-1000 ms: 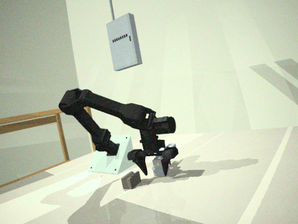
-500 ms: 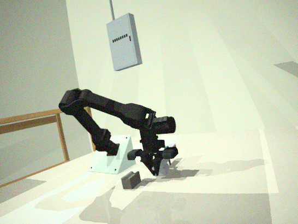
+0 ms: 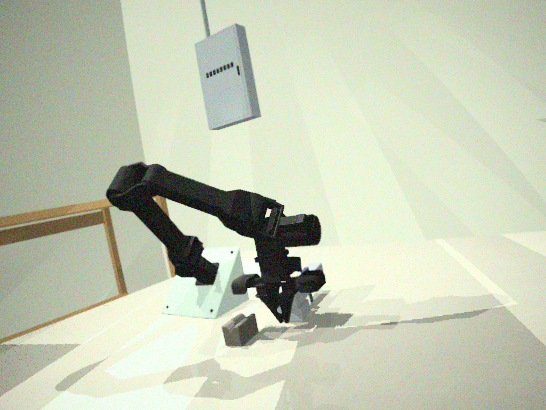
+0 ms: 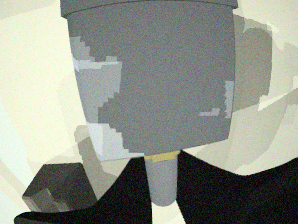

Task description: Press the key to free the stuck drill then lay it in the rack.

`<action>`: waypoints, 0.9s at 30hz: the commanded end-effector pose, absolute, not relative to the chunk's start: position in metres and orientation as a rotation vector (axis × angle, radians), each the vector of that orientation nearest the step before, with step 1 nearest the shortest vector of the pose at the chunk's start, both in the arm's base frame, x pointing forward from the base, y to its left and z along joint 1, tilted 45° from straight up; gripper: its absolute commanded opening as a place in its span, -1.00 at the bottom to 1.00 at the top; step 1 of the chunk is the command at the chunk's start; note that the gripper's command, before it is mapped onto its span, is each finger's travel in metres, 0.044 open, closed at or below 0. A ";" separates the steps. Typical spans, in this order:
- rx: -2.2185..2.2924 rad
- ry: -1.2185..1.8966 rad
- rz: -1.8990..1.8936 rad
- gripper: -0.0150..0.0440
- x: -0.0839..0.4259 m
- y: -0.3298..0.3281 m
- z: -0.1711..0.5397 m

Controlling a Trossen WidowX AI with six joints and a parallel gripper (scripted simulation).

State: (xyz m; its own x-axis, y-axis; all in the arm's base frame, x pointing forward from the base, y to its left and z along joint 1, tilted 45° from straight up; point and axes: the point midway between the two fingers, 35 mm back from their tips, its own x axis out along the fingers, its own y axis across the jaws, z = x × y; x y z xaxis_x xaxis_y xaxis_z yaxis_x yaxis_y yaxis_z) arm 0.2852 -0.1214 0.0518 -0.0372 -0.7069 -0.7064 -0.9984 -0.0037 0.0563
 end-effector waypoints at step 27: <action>-1.761 1.797 0.786 -0.31 0.286 -0.146 0.074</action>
State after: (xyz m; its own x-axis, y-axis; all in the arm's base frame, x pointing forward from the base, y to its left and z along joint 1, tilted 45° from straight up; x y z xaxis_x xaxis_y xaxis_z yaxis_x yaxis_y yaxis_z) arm 0.2866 -0.1474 0.0745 -0.0378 -0.7097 -0.7035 -0.9984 -0.0025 0.0562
